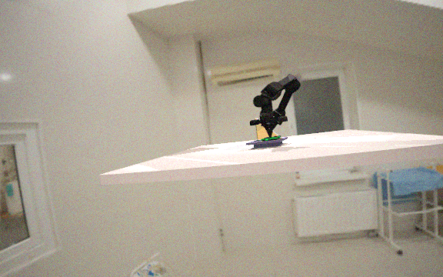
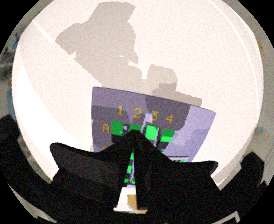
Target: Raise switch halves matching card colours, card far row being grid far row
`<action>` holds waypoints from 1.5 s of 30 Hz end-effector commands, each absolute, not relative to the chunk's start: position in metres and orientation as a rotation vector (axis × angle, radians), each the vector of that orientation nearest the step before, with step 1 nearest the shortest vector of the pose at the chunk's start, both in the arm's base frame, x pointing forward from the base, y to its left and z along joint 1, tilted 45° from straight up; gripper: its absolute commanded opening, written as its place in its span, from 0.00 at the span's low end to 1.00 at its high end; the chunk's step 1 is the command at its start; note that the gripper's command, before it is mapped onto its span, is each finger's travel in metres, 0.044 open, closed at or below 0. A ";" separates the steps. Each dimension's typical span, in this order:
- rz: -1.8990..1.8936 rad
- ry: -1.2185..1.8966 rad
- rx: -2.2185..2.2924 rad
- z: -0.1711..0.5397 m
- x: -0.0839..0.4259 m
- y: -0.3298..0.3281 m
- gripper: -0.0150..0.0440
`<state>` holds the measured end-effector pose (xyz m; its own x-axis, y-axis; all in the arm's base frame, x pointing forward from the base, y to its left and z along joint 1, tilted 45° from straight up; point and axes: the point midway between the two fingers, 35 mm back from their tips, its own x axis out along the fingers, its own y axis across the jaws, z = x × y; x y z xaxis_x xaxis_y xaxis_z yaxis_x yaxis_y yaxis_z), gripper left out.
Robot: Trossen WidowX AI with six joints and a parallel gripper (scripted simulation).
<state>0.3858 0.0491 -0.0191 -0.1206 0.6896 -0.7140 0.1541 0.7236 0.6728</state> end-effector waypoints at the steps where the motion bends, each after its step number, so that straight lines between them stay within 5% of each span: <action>1: 0.522 1.660 0.694 -0.020 0.386 0.050 0.25; 45: 0.524 1.657 0.687 -0.021 0.386 0.051 0.25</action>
<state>0.3854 0.0531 -0.0232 -0.1204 0.6899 -0.7138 0.1541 0.7233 0.6731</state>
